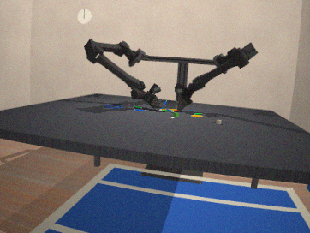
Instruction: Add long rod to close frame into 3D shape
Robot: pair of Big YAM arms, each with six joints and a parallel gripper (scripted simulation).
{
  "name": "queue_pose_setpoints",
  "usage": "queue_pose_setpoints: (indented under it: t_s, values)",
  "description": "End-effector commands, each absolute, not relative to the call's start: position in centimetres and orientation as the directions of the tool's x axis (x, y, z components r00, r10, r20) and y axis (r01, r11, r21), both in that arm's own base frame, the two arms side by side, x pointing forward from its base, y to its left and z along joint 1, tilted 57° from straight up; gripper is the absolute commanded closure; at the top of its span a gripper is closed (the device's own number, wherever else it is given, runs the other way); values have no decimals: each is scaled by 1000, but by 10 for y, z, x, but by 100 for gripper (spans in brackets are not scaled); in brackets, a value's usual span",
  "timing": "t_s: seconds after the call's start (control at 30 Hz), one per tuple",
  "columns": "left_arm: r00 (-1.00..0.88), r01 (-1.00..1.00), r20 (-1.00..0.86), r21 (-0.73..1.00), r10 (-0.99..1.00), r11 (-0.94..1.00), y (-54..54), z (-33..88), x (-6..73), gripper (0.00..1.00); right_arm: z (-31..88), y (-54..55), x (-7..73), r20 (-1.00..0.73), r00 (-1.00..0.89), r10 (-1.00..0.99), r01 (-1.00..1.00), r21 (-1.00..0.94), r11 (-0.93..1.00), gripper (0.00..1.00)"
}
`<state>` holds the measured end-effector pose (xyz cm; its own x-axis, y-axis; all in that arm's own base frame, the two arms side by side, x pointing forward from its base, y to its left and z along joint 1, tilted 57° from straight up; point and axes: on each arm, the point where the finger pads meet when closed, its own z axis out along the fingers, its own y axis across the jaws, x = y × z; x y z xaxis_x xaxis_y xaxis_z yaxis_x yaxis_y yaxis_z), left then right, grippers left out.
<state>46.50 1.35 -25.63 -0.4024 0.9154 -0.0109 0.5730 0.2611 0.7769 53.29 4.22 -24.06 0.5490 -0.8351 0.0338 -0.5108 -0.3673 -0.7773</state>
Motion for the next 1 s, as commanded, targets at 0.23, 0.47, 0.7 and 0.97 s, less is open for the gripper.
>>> queue_pose_setpoints:
  t_s: [0.23,0.47,0.7,0.97]
  values:
    - [-334,560,-54,792,941,244,-23,-239,472,100,-241,45,530,31,555,-831,-512,-775,-371,100]
    - [-346,574,-38,782,937,244,-29,-237,465,100,-241,45,530,31,555,-831,-512,-775,-371,100]
    - [-390,579,-13,775,921,255,-26,-236,455,100,-241,45,530,31,555,-831,-512,-775,-371,100]
    - [-389,579,-13,774,921,256,-26,-236,455,100,-241,45,530,31,555,-831,-512,-775,-371,100]
